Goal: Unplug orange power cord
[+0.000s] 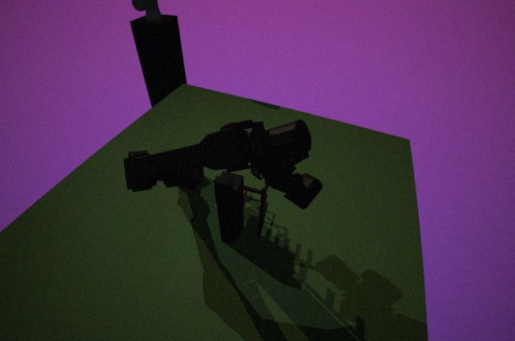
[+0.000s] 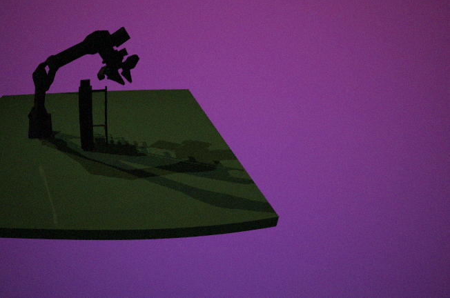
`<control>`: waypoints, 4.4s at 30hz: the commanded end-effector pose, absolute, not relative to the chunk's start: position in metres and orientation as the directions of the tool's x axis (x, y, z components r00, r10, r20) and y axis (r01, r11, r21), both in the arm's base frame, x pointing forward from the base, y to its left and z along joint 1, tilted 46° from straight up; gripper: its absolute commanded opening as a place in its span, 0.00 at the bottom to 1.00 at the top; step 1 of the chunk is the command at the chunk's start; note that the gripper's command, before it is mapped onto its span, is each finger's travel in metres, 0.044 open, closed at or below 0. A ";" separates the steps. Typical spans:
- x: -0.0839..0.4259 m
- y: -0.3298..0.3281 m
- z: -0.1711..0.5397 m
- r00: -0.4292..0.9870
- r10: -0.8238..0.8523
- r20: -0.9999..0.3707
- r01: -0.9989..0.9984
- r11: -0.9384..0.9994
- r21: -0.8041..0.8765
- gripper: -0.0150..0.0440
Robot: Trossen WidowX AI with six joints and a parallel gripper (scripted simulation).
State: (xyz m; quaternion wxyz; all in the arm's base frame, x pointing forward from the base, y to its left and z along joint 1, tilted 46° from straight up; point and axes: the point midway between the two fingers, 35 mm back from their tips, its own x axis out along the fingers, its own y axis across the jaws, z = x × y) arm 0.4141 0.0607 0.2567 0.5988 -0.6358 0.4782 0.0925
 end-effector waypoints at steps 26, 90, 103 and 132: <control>0.250 0.055 0.062 -0.051 -0.715 -0.698 -0.999 0.035 0.036 0.53; 0.251 0.031 0.074 -0.050 -0.711 -0.701 -0.999 0.040 0.032 0.25; 0.252 0.047 0.059 -0.050 -0.710 -0.702 -0.999 0.038 0.033 0.25; 0.249 0.063 0.047 -0.050 -0.714 -0.698 -0.999 0.035 0.036 0.79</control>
